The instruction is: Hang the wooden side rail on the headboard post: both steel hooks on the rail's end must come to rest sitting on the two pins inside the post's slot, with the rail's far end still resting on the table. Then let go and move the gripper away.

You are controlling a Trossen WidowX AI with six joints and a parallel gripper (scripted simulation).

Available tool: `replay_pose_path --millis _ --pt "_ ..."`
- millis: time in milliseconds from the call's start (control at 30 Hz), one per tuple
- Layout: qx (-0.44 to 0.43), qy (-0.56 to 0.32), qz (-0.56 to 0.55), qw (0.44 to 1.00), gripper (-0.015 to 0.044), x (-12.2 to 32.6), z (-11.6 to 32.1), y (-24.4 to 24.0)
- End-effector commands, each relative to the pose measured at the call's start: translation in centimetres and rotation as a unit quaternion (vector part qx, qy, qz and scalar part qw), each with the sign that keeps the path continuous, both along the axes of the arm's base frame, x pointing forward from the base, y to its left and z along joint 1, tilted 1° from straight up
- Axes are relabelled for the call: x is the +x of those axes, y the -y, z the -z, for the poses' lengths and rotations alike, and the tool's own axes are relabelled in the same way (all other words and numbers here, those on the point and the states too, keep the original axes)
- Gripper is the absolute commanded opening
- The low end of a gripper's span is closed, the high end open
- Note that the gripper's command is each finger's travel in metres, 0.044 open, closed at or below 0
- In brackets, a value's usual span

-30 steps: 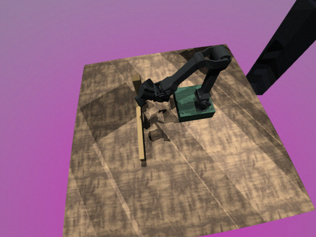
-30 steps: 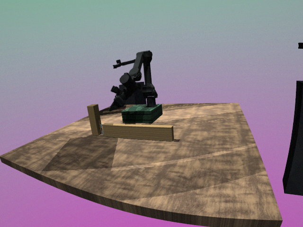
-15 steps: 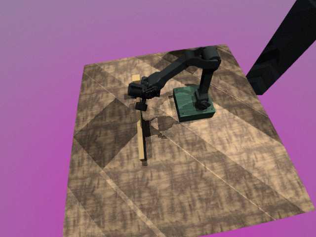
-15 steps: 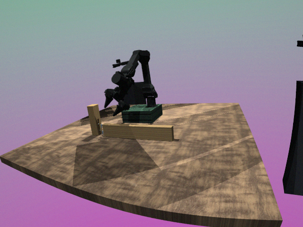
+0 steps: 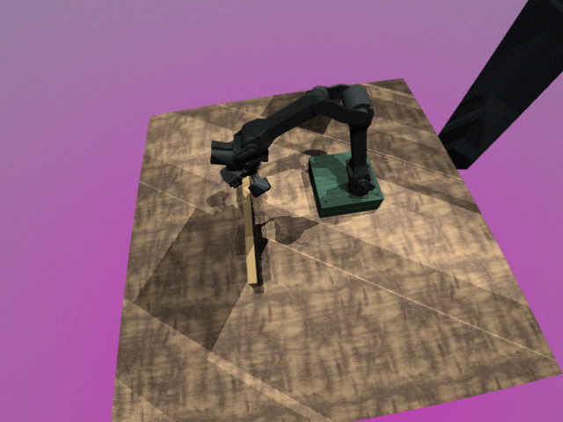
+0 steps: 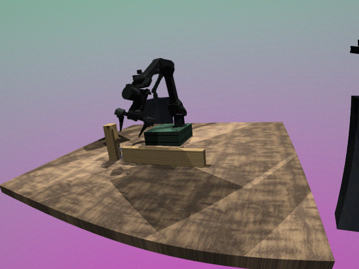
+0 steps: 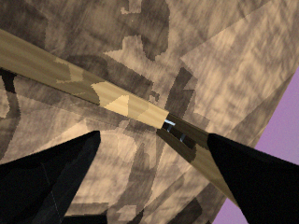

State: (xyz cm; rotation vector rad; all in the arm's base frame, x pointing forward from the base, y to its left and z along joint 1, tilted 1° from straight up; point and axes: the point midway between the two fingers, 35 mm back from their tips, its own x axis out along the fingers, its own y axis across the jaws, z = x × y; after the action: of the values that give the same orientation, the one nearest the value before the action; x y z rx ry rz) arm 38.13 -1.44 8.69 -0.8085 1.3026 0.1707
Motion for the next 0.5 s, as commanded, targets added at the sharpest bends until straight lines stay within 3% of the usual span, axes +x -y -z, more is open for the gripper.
replay_pose_path --millis 0,200,467 --pt "0.029 -0.179 -0.371 0.911 0.0440 1.28 -0.57 -1.42" --pt "0.052 -0.208 -0.501 0.839 0.0440 1.43 -1.12 -1.97" --pt "0.053 -0.208 -0.504 0.837 0.0440 1.43 -1.13 -1.99"
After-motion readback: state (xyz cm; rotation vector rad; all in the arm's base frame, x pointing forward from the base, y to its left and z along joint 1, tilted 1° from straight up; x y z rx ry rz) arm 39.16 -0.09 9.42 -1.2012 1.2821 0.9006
